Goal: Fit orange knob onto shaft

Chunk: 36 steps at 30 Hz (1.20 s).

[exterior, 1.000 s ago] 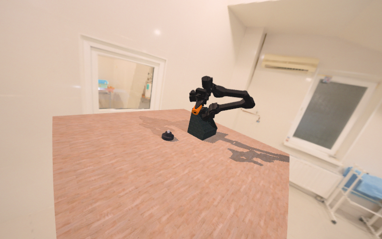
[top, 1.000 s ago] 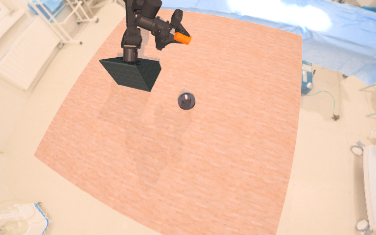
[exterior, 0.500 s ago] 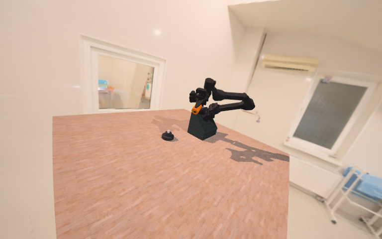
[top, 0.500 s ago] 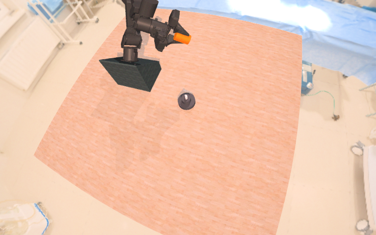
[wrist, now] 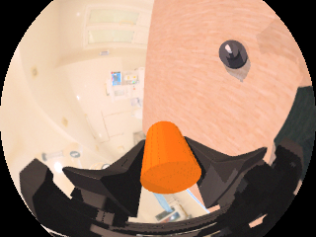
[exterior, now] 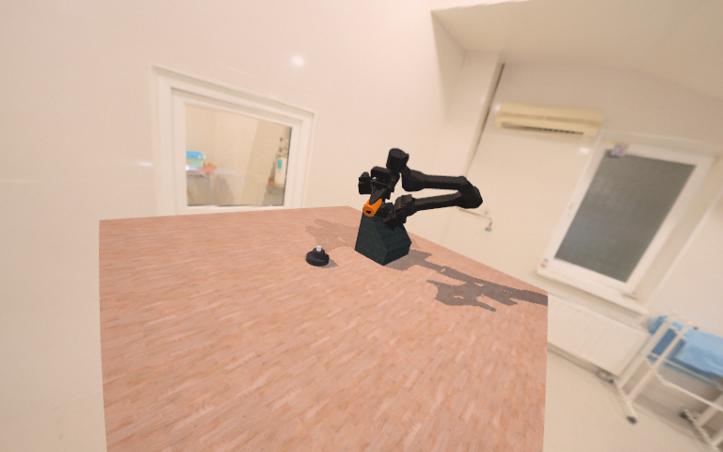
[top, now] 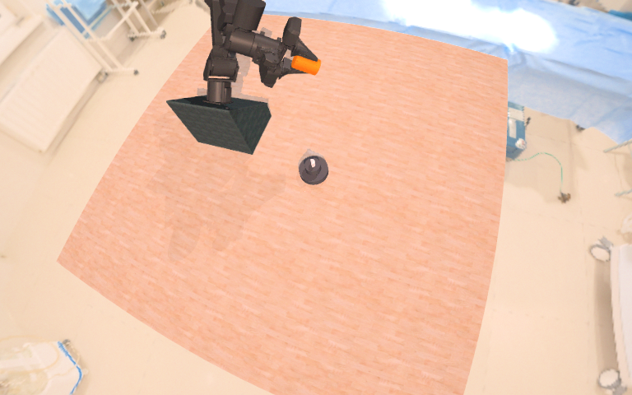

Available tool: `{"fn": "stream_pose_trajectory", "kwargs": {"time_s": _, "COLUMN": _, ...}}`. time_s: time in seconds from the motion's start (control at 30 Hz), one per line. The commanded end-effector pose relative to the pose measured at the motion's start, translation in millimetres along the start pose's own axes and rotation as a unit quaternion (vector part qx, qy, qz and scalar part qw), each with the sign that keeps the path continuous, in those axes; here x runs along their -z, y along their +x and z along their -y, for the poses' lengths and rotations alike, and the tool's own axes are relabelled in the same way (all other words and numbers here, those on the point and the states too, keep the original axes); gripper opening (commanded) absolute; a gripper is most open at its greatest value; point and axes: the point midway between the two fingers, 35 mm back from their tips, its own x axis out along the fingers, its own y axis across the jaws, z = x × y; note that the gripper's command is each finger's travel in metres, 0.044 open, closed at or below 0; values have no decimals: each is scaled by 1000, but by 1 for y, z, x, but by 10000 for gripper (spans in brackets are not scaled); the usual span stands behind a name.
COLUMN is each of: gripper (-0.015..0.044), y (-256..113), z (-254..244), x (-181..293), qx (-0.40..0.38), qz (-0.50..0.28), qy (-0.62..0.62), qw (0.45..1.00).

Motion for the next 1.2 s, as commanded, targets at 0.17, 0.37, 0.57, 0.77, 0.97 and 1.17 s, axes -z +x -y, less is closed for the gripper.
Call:
{"fn": "stream_pose_trajectory", "kwargs": {"time_s": 0.17, "gripper": 0, "y": 0, "z": -2, "x": 0, "qx": -1, "qz": 0, "qy": -5, "qw": 1000}}
{"fn": "stream_pose_trajectory", "kwargs": {"time_s": 0.37, "gripper": 0, "y": 0, "z": -2, "x": 0, "qx": -1, "qz": 0, "qy": -5, "qw": 1000}}
{"fn": "stream_pose_trajectory", "kwargs": {"time_s": 0.57, "gripper": 0, "y": 0, "z": -1, "x": 0, "qx": -2, "qz": 0, "qy": -5, "qw": 1000}}
{"fn": "stream_pose_trajectory", "kwargs": {"time_s": 0.77, "gripper": 0, "y": 4, "z": 4, "x": 1, "qx": 8, "qz": 1, "qy": -5, "qw": 1000}}
{"fn": "stream_pose_trajectory", "kwargs": {"time_s": 0.97, "gripper": 0, "y": 11, "z": 9, "x": 0, "qx": 50, "qz": 3, "qy": -4, "qw": 999}}
{"fn": "stream_pose_trajectory", "kwargs": {"time_s": 1.17, "gripper": 0, "y": 20, "z": 15, "x": -1, "qx": 103, "qz": 5, "qy": -3, "qw": 995}}
